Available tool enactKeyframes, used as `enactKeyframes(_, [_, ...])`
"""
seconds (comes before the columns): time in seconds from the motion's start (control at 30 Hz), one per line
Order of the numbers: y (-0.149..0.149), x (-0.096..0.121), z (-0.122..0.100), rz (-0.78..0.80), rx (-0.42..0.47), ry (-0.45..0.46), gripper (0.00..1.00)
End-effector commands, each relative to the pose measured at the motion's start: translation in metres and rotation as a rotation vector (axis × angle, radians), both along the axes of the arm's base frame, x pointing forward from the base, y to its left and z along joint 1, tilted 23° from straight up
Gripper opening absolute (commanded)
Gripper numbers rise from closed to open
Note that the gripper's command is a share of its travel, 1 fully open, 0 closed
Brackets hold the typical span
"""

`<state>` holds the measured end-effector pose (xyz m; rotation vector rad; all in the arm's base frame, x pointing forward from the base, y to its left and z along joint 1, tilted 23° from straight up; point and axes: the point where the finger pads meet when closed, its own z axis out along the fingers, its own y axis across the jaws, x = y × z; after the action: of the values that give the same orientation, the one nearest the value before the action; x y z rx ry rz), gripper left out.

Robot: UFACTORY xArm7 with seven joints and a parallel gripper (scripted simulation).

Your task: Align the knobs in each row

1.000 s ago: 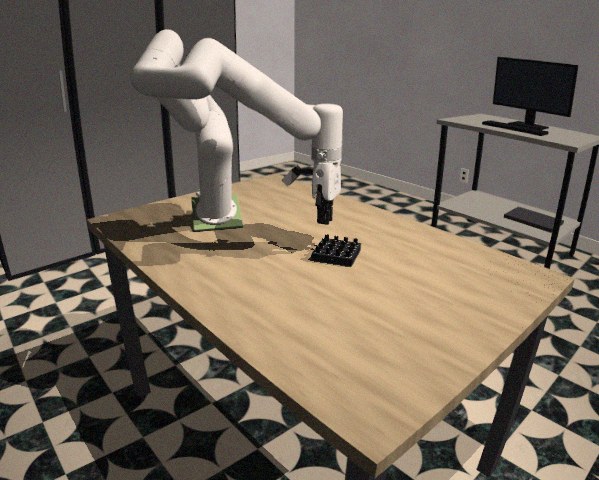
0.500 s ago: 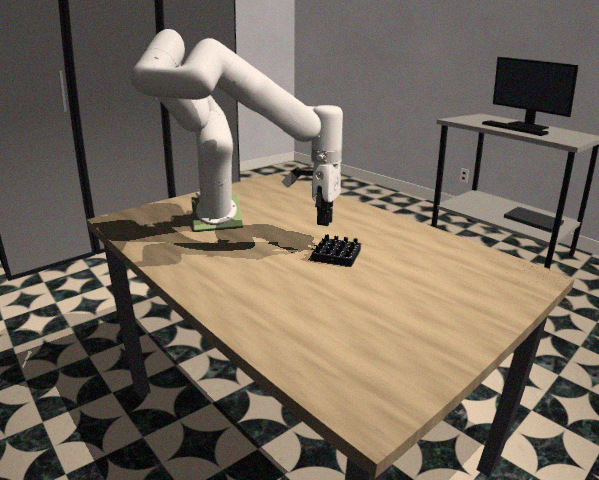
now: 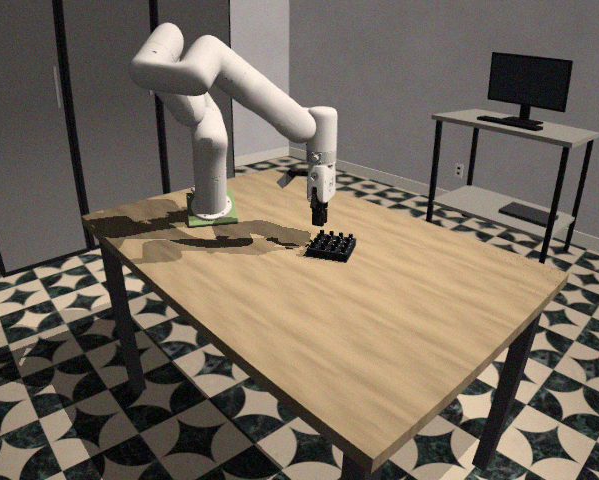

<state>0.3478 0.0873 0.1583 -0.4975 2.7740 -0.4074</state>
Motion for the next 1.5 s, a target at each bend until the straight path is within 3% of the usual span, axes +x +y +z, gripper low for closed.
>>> enactKeyframes(0.0, [0.0, 0.002, -0.003, 0.001, 0.001, -0.003, 0.19])
enactKeyframes(0.53, [-0.004, 0.008, -0.018, 0.001, 0.001, -0.003, 0.19])
enactKeyframes(1.47, [-0.005, 0.01, -0.023, 0.001, 0.001, -0.003, 0.19])
